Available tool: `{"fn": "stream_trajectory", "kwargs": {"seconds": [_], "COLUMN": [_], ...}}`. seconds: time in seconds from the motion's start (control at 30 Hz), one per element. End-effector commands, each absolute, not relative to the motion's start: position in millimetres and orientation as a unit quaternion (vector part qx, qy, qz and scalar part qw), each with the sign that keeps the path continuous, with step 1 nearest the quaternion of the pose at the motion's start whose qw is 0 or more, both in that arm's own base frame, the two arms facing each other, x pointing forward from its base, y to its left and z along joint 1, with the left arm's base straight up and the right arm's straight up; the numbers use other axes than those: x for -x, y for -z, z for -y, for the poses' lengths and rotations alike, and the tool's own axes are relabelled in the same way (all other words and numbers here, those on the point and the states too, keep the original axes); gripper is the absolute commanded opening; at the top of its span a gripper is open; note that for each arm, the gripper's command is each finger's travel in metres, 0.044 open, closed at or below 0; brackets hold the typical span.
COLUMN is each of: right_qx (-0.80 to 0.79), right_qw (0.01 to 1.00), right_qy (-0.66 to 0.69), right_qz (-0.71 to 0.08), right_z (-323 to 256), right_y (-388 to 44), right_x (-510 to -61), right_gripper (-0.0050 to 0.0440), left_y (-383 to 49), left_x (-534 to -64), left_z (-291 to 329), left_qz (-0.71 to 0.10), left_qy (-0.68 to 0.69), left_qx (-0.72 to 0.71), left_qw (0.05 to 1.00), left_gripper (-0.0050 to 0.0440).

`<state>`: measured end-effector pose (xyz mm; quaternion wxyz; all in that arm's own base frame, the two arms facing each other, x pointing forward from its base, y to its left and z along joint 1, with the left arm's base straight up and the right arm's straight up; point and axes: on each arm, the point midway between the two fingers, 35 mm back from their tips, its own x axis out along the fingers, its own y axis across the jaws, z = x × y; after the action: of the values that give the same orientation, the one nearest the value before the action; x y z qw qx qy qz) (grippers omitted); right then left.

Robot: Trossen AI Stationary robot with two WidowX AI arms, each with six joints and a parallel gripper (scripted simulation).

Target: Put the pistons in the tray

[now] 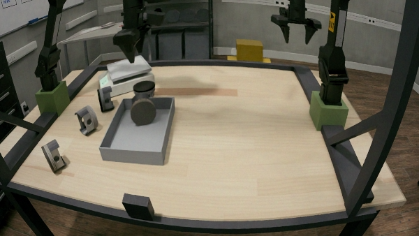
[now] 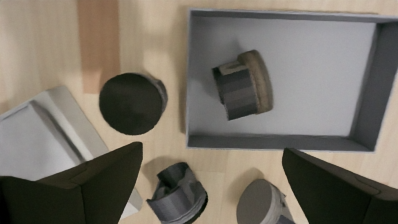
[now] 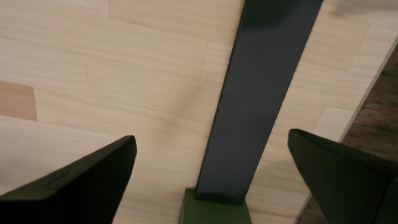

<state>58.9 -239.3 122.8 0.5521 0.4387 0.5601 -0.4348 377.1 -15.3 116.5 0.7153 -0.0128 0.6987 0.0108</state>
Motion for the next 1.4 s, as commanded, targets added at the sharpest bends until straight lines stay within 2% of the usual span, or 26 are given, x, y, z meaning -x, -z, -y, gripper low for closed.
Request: {"fn": "stream_trajectory", "kwargs": {"seconds": [0.0, 0.6, 1.37], "right_qx": [-0.430, -0.430, -0.430], "right_qw": [0.563, 0.563, 0.563], "right_qy": [0.439, 0.439, 0.439], "right_qz": [-0.552, -0.552, -0.552], "right_z": [244.4, 244.4, 244.4], "right_y": [-131.3, -131.3, -131.3], "right_x": [-61.3, -61.3, -61.3], "right_gripper": [0.0400, 0.0400, 0.0400], "left_y": [-129.1, -127.4, -120.1], "left_x": [-374.7, -342.0, -273.4], "left_z": [3.7, -68.6, -147.2], "left_qz": [-0.685, -0.683, -0.664], "left_qy": [-0.017, -0.094, -0.209], "left_qx": [0.019, 0.094, 0.206], "left_qw": [0.728, 0.718, 0.687], "left_gripper": [0.0378, 0.0378, 0.0378]}}
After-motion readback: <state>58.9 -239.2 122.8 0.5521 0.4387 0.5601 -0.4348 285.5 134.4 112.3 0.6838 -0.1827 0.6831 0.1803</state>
